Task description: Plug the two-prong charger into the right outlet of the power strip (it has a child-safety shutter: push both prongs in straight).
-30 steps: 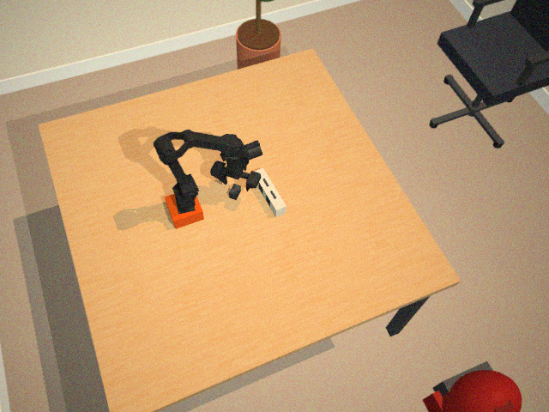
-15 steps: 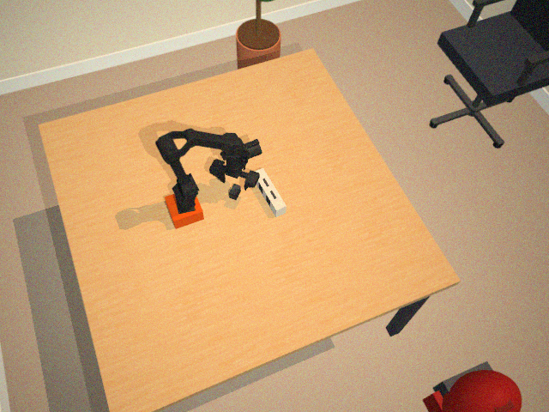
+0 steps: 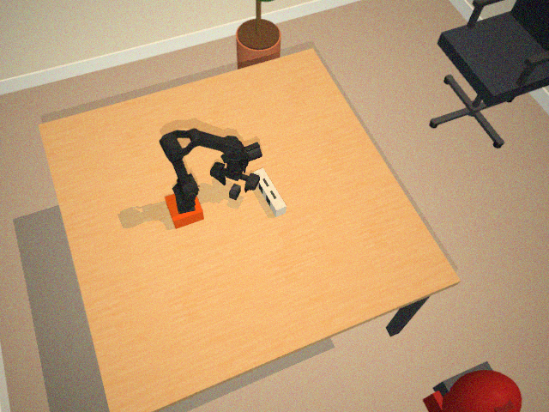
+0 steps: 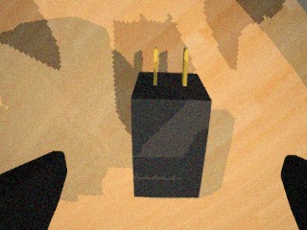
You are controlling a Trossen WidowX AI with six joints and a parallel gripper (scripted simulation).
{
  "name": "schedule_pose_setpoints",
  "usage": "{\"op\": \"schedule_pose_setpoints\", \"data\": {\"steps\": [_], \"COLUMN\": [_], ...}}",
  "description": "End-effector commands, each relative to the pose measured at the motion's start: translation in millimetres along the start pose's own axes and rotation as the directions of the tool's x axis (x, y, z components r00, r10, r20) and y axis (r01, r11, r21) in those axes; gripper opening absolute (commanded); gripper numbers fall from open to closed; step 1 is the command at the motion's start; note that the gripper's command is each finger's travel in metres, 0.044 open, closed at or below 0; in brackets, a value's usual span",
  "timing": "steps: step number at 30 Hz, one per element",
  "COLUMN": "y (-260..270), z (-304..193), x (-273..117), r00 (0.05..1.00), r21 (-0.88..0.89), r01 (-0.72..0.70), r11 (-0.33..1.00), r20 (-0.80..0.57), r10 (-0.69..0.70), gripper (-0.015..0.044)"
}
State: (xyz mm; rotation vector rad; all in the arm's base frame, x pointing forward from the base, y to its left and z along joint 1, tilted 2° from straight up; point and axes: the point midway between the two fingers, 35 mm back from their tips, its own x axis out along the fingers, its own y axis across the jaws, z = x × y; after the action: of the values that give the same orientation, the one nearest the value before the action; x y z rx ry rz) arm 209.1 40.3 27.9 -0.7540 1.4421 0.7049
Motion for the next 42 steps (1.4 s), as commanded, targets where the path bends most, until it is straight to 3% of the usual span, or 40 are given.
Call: {"op": "schedule_pose_setpoints", "data": {"steps": [1, 28, 40, 42], "y": [2, 3, 2, 2], "z": [-1, 0, 1, 1], "x": [11, 40, 37, 37], "r00": [1.000, 1.000, 1.000, 1.000], "r21": [0.006, 0.006, 0.000, 0.000], "r01": [-0.015, -0.015, -0.004, -0.004], "r11": [1.000, 1.000, 1.000, 1.000], "r20": [-0.010, -0.010, -0.005, -0.005], "r10": [0.015, 0.015, 0.004, 0.004], "gripper": [0.0440, 0.0440, 0.0125, 0.0112]}}
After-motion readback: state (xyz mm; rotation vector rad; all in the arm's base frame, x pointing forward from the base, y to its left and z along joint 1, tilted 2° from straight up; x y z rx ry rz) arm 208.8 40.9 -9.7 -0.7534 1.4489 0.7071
